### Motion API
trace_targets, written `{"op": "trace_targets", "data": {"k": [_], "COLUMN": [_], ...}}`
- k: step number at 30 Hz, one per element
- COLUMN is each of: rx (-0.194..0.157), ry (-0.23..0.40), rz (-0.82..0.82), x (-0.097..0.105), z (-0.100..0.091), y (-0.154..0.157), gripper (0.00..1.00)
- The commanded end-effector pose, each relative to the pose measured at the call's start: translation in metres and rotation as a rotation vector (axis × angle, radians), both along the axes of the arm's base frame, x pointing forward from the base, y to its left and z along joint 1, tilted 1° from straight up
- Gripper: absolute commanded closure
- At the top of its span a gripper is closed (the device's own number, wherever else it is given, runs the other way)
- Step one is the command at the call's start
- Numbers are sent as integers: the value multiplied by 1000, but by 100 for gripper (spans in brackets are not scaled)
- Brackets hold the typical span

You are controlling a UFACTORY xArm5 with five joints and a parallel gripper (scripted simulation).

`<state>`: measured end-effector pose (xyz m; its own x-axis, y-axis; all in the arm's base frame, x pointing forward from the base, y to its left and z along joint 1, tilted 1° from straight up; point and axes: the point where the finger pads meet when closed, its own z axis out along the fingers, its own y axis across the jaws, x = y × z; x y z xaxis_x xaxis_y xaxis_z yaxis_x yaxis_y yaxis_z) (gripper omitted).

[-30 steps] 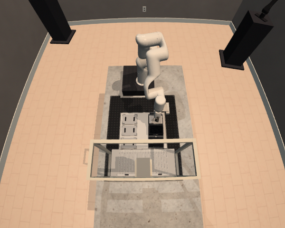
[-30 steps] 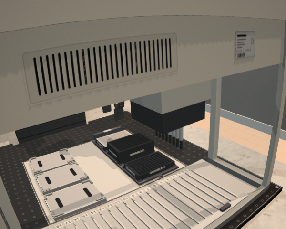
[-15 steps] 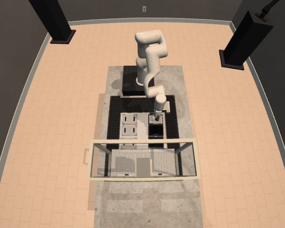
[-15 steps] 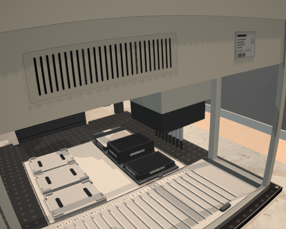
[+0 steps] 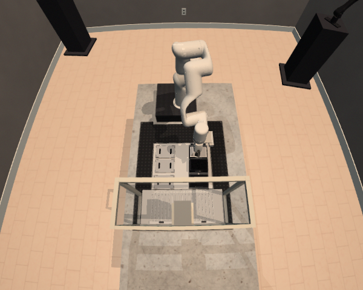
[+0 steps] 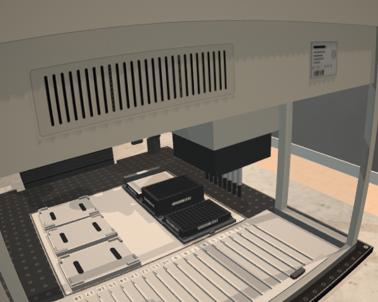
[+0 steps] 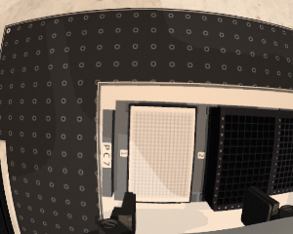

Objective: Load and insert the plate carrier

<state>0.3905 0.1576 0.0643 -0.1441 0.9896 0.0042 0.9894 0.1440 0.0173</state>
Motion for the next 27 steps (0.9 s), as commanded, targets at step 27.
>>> {"op": "trace_targets", "data": {"k": [27], "rx": [13], "ry": [3], "rz": [2], "x": [95], "z": [-8], "y": [-73], "gripper": [0]}}
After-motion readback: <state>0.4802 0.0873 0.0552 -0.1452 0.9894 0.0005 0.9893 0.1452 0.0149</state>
